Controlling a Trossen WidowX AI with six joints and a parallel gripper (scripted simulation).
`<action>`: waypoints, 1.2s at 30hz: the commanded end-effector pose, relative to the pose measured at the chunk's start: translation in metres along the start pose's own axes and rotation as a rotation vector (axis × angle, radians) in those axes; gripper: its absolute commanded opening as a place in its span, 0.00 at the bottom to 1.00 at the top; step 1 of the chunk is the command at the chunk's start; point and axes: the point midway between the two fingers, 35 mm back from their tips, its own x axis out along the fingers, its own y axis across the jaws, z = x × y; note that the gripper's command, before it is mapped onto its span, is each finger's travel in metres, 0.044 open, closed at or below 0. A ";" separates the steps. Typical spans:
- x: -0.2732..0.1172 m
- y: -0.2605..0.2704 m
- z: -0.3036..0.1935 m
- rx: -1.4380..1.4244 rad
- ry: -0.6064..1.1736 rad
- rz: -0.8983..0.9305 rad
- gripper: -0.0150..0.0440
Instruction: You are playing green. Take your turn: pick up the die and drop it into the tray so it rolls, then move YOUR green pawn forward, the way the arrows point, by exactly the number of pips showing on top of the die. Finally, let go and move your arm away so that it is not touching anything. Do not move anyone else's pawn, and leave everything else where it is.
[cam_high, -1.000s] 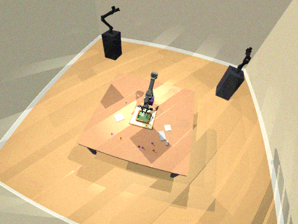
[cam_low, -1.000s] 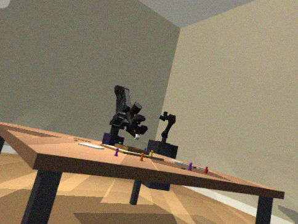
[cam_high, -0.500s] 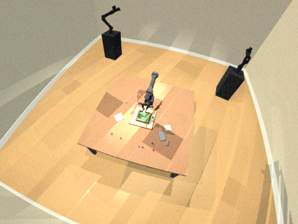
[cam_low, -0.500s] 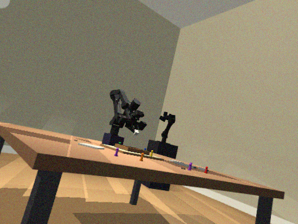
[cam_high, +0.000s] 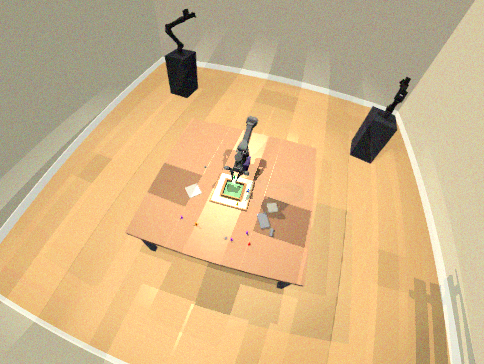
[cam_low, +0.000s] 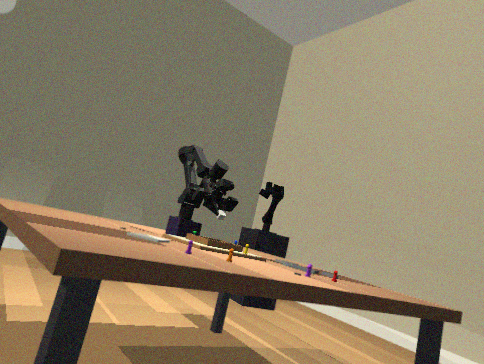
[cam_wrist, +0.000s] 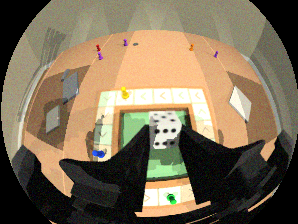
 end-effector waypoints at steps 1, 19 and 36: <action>0.000 0.000 0.000 0.000 0.000 0.000 0.25; -0.027 0.000 0.030 -0.004 -0.005 0.005 1.00; 0.017 0.001 0.013 -0.006 0.734 0.003 1.00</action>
